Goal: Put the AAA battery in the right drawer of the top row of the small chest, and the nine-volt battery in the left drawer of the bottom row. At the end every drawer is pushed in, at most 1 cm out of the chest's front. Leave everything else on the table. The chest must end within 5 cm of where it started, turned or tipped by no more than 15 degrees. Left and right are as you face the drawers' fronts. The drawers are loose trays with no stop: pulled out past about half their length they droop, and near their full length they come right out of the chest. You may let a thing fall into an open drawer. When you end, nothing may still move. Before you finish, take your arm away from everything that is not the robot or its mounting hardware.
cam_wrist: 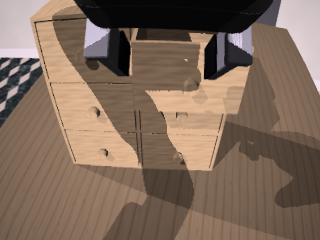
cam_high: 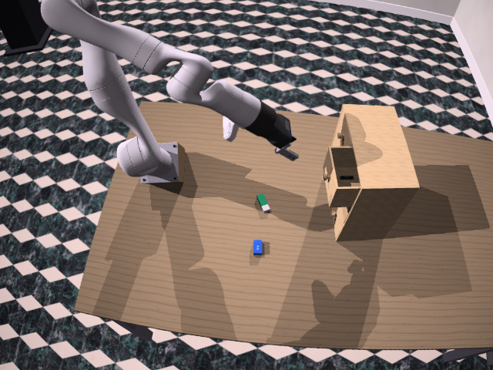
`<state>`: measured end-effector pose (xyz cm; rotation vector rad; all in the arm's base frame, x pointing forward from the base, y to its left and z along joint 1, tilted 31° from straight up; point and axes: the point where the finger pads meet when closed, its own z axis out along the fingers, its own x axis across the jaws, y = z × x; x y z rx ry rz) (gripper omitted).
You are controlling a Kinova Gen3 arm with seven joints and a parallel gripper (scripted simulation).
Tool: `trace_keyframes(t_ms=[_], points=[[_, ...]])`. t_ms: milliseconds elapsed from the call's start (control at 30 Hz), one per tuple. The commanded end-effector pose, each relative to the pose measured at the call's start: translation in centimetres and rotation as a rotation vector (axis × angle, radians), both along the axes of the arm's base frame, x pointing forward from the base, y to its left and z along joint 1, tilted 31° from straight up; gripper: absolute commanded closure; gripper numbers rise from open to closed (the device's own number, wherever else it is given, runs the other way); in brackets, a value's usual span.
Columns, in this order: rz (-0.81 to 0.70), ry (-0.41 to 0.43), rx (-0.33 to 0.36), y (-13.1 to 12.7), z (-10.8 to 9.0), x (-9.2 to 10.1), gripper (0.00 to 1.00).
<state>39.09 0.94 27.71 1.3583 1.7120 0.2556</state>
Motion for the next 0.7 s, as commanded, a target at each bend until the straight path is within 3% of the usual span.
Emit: trace_keyframes(t_ms=[0, 667], points=[[-0.008, 0.000, -0.008, -0.16, 0.28, 0.14, 0.00], [-0.062, 0.088, -0.006, 0.07, 0.68, 0.11, 0.00]])
